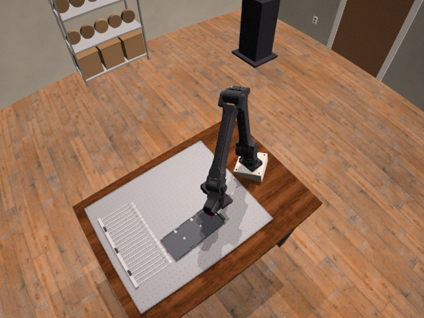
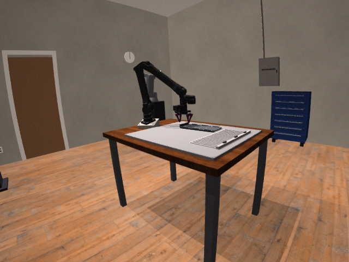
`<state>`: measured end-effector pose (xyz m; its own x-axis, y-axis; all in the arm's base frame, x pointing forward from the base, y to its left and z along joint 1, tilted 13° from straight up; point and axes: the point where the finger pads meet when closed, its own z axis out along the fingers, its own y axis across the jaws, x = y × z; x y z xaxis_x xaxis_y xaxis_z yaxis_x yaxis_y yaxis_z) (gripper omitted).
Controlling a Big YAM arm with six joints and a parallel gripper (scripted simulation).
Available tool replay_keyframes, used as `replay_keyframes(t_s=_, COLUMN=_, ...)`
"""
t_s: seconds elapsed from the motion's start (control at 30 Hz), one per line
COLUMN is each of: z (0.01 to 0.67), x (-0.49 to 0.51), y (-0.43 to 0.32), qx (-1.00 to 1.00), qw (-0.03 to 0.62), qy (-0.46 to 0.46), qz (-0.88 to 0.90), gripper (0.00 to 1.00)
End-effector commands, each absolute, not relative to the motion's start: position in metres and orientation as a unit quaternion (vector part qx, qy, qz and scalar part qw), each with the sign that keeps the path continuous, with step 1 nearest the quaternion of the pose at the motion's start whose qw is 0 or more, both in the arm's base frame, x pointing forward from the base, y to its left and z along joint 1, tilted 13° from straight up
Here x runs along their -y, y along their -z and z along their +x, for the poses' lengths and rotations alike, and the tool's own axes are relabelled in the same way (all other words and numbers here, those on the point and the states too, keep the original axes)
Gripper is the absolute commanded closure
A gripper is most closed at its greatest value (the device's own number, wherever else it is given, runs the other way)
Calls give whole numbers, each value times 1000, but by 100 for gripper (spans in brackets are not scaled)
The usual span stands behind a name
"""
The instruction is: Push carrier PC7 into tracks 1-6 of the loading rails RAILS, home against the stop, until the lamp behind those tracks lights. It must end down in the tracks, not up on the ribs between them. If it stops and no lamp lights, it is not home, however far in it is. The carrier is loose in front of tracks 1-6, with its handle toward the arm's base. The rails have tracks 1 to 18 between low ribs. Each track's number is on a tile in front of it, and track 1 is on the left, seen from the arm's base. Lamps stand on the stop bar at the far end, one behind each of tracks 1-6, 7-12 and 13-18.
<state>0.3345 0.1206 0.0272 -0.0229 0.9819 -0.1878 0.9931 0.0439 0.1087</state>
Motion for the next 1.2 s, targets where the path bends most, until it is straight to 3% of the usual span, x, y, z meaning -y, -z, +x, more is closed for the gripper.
replay_keyframes(t_s=0.0, z=340, x=-116, y=-21, qx=-714, qw=108, qy=24, qz=691, gripper=0)
replay_keyframes(t_s=0.87, z=350, x=-121, y=-16, qx=-714, qw=113, qy=10, qz=691, gripper=0)
replay_keyframes(t_s=0.9, z=350, x=-121, y=-16, qx=-714, qw=113, qy=10, qz=691, gripper=100)
replay_keyframes(t_s=1.17, z=350, x=-121, y=-16, qx=-714, qw=113, qy=10, qz=691, gripper=100)
